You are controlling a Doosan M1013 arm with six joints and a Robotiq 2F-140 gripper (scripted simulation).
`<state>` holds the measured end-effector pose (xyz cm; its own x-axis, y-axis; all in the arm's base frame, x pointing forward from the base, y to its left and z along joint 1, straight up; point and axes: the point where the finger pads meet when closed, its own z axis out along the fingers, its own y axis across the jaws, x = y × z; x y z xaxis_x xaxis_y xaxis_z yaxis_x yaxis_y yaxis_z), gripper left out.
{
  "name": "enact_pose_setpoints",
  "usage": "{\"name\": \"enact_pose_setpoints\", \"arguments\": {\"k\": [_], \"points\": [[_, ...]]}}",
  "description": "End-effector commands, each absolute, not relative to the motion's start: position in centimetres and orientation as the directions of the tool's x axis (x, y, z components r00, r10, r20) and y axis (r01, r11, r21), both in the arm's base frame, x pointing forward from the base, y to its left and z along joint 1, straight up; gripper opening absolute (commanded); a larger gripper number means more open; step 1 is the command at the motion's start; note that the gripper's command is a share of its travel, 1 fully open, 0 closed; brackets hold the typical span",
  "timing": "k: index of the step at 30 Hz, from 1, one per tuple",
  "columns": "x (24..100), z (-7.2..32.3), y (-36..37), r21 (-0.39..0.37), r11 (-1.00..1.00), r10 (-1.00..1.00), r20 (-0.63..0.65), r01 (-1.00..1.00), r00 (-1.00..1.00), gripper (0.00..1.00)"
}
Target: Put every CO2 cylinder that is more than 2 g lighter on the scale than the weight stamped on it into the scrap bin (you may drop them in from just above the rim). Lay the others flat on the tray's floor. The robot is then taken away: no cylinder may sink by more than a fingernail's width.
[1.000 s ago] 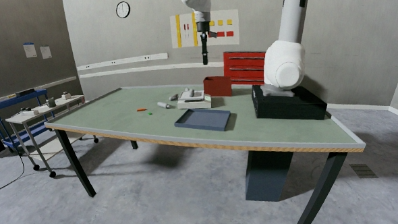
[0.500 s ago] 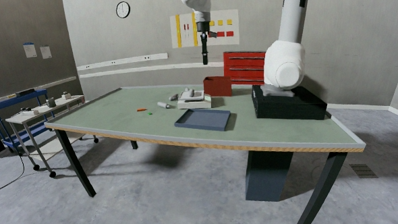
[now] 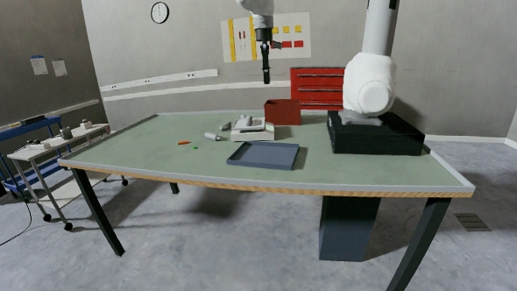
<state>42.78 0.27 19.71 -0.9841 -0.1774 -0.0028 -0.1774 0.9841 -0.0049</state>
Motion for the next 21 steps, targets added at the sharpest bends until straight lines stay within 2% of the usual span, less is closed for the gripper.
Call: {"name": "enact_pose_setpoints", "arguments": {"k": [1,14,21], "points": [[42.8,19.8,0.3,-0.005,0.984,-0.177,-0.004,-0.177,-0.984,0.4],[43.1,19.6,0.3,-0.005,0.977,-0.214,-0.004,-0.214,-0.977,0.4],[45.9,17.7,0.7,-0.006,0.807,-0.591,-0.001,-0.591,-0.807,0.4]]}}
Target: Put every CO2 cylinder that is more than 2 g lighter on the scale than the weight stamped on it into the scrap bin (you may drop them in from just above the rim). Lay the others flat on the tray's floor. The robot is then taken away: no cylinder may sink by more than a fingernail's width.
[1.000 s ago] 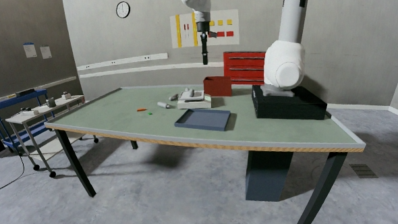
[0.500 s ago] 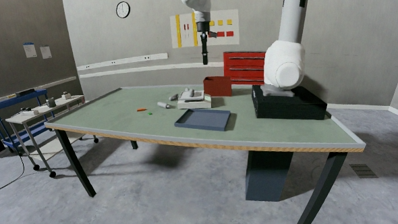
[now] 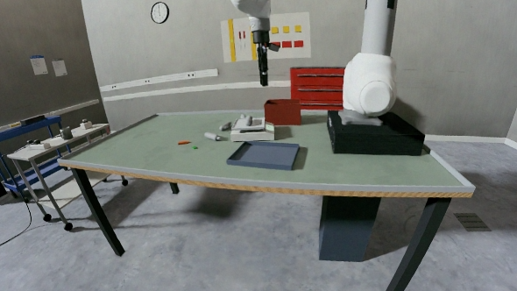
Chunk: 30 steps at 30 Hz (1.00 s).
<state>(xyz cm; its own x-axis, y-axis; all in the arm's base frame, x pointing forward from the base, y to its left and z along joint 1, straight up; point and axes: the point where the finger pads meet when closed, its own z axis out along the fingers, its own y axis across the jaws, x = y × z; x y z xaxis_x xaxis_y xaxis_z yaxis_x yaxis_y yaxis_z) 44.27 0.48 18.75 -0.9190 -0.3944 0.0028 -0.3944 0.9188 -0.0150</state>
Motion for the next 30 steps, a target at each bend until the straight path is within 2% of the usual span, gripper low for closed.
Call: {"name": "enact_pose_setpoints", "arguments": {"k": [1,4,6,7,12,21,30], "points": [[46.5,17.2,0.8,-0.008,0.775,-0.632,0.0,-0.632,-0.775,0.4],[48.5,15.7,1.2,-0.013,0.654,-0.757,0.006,-0.757,-0.654,0.4],[48.5,15.7,1.2,-0.013,0.654,-0.757,0.006,-0.757,-0.654,0.4],[49.1,15.2,1.3,-0.013,0.518,-0.856,0.009,-0.856,-0.518,0.4],[51.6,13.0,1.8,-0.016,0.286,-0.958,0.021,-0.958,-0.286,0.4],[52.5,12.1,2.1,-0.004,-0.194,-0.981,0.005,-0.981,0.194,0.4],[52.5,11.4,2.1,-0.004,-0.195,-0.981,0.004,-0.981,0.195,0.4]]}}
